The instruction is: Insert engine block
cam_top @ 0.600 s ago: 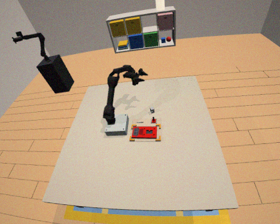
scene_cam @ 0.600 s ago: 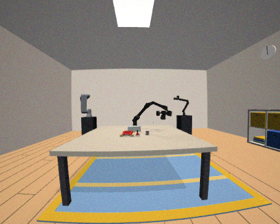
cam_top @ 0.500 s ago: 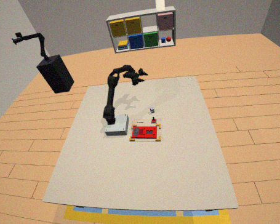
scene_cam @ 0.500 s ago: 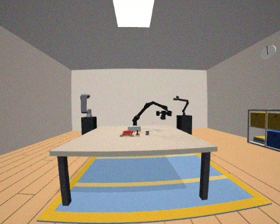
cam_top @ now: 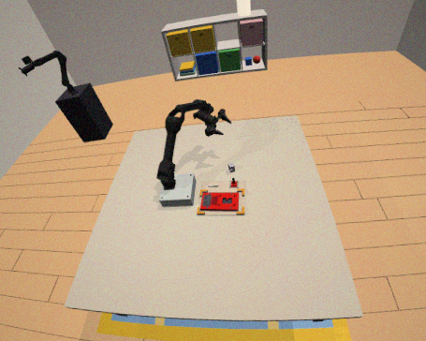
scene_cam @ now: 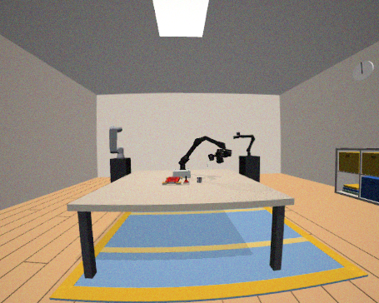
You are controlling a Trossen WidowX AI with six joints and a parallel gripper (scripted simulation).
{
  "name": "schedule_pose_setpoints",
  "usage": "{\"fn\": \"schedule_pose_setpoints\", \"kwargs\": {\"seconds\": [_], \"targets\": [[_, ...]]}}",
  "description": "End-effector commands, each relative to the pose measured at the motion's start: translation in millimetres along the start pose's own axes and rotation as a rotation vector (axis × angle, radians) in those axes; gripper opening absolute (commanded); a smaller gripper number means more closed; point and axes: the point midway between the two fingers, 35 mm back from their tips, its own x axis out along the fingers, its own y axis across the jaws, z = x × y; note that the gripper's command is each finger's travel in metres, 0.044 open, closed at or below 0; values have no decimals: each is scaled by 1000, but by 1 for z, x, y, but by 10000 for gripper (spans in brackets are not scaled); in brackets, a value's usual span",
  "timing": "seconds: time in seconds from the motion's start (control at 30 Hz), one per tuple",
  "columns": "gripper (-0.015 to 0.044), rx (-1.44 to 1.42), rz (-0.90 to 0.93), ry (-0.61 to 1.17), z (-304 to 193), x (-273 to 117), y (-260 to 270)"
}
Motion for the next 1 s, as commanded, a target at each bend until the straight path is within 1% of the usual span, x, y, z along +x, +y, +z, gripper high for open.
{"fn": "schedule_pose_setpoints", "kwargs": {"seconds": [0.0,0.53,0.97], "targets": [[440,94,59,-52,-2,14,8],[440,477,337,-227,3,61,45],[440,817,598,-328,6,90,74]]}}
